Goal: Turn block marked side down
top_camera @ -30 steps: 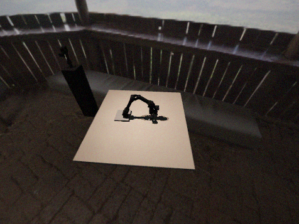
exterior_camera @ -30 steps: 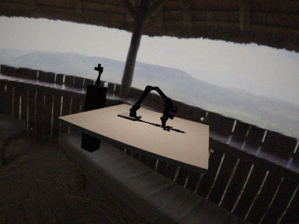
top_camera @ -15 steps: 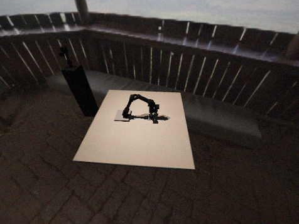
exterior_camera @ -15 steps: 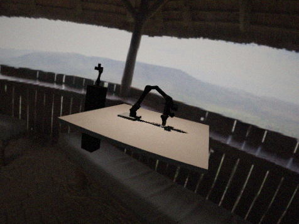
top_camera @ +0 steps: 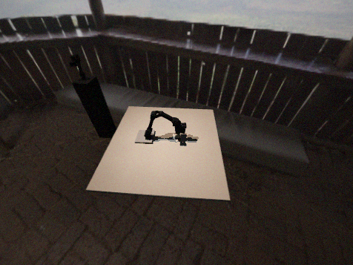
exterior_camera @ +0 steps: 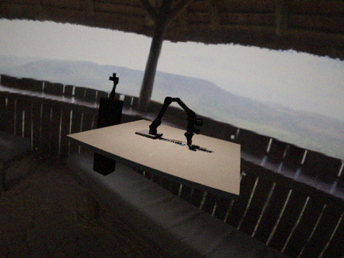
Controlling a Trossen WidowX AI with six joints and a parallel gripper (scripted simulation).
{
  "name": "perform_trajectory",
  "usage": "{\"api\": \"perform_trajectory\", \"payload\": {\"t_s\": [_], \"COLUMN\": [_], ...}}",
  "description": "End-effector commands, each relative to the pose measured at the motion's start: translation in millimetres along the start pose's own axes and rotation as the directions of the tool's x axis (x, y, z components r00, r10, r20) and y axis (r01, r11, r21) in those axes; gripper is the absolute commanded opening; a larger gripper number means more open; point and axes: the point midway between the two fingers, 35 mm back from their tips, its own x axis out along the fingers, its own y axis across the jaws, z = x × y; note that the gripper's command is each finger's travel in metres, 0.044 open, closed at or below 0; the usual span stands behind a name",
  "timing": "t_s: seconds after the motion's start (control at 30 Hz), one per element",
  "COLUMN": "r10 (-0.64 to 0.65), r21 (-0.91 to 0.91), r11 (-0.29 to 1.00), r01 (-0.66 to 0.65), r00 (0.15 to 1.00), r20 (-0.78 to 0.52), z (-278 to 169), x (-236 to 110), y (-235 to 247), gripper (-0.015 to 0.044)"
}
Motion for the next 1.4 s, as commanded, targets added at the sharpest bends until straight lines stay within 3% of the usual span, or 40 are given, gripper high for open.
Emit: {"api": "perform_trajectory", "payload": {"t_s": [0.0,0.73,0.97,1.37], "r10": [-0.003,-0.002,-0.002,-0.003], "r21": [0.001,0.002,0.003,0.001], "r11": [1.000,1.000,1.000,1.000], "r01": [0.003,0.002,0.001,0.003], "r00": [0.997,0.922,0.912,0.831], "r20": [0.071,0.388,0.411,0.556], "z": [1.7,-6.2,-7.1,4.1], "x": [-1.2,1.2,1.3,28.8], "y": [-0.3,-0.3,-0.3,-0.2], "gripper": [0.0000,0.0000,0.0000,0.0000]}}
